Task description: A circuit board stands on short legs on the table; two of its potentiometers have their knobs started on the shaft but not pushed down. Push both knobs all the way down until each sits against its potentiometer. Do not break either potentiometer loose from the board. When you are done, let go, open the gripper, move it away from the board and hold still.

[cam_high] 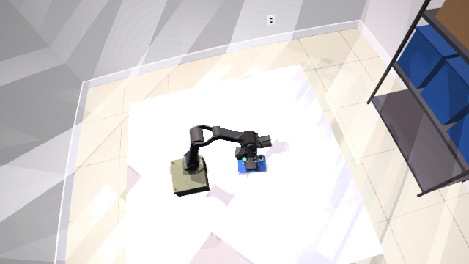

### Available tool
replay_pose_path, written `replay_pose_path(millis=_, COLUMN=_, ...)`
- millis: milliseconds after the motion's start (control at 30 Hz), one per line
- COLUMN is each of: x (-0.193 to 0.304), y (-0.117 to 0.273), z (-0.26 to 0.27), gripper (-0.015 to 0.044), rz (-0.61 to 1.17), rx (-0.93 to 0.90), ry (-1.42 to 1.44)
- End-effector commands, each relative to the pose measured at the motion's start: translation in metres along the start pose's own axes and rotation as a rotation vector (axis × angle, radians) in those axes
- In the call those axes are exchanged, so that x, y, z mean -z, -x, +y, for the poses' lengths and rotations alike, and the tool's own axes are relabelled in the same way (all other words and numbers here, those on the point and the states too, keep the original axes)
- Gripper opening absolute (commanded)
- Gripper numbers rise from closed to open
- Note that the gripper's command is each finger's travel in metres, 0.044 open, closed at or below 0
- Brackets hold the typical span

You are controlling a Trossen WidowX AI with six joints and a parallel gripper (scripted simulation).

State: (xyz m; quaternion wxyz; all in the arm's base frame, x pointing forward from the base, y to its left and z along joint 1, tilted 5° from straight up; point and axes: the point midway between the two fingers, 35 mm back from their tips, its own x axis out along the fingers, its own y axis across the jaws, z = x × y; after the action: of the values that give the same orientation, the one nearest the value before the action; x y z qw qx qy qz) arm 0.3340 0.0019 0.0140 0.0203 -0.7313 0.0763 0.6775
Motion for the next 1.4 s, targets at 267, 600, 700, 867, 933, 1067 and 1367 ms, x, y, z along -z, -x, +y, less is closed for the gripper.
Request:
replay_pose_path(millis=267, x=0.002, y=-0.0154, z=-0.0009, gripper=0.0, rz=-0.011, rx=0.002, ry=0.003)
replay_pose_path(millis=600, x=0.002, y=-0.0162, z=-0.0009, gripper=0.0, rz=-0.011, rx=0.002, ry=0.003)
replay_pose_path(millis=700, x=0.002, y=-0.0168, z=-0.0009, gripper=0.0, rz=-0.011, rx=0.002, ry=0.003)
replay_pose_path(millis=867, x=0.002, y=-0.0186, z=-0.0009, gripper=0.0, rz=-0.011, rx=0.002, ry=0.003)
replay_pose_path(millis=933, x=0.002, y=-0.0186, z=-0.0009, gripper=0.0, rz=-0.011, rx=0.002, ry=0.003)
replay_pose_path(millis=1067, x=0.002, y=-0.0186, z=-0.0009, gripper=0.0, rz=-0.011, rx=0.002, ry=0.003)
replay_pose_path(millis=1367, x=0.0019, y=-0.0211, z=-0.0009, gripper=0.0, rz=-0.011, rx=0.002, ry=0.003)
